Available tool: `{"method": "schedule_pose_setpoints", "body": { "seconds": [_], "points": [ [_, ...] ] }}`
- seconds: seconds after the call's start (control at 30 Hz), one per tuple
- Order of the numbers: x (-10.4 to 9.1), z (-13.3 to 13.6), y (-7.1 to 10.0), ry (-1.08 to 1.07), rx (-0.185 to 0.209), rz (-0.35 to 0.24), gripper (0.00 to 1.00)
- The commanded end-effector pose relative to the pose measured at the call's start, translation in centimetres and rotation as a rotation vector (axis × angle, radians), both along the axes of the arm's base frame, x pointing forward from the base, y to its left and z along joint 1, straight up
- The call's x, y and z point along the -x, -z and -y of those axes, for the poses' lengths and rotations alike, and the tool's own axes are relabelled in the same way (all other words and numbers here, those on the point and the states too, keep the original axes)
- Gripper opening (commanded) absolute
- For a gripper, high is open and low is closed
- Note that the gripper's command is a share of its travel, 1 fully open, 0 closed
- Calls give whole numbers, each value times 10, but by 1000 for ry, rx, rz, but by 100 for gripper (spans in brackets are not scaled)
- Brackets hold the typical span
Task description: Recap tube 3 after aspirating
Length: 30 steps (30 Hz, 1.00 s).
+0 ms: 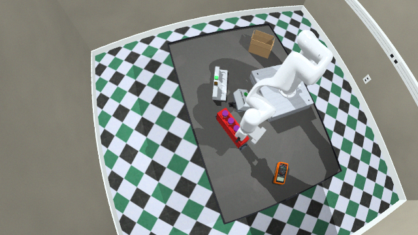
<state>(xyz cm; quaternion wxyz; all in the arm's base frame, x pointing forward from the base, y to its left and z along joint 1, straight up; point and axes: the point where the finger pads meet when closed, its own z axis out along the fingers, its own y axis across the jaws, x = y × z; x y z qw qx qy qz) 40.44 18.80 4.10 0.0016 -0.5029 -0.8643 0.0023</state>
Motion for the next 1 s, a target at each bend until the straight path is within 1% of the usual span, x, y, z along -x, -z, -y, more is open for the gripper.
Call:
{"method": "schedule_pose_setpoints", "body": {
  "seconds": [0.0,0.1,0.17,0.67,0.73,0.9,0.97],
  "points": [
    [-2,-1,-1,20,3,7,0],
    [-2,-1,-1,80,3,7,0],
    [-2,-1,-1,80,3,7,0],
    [-2,-1,-1,380,4,8,0],
    [-2,-1,-1,380,4,8,0],
    [-2,-1,-1,480,4,9,0],
    [-2,-1,-1,489,4,9,0]
  ]
}}
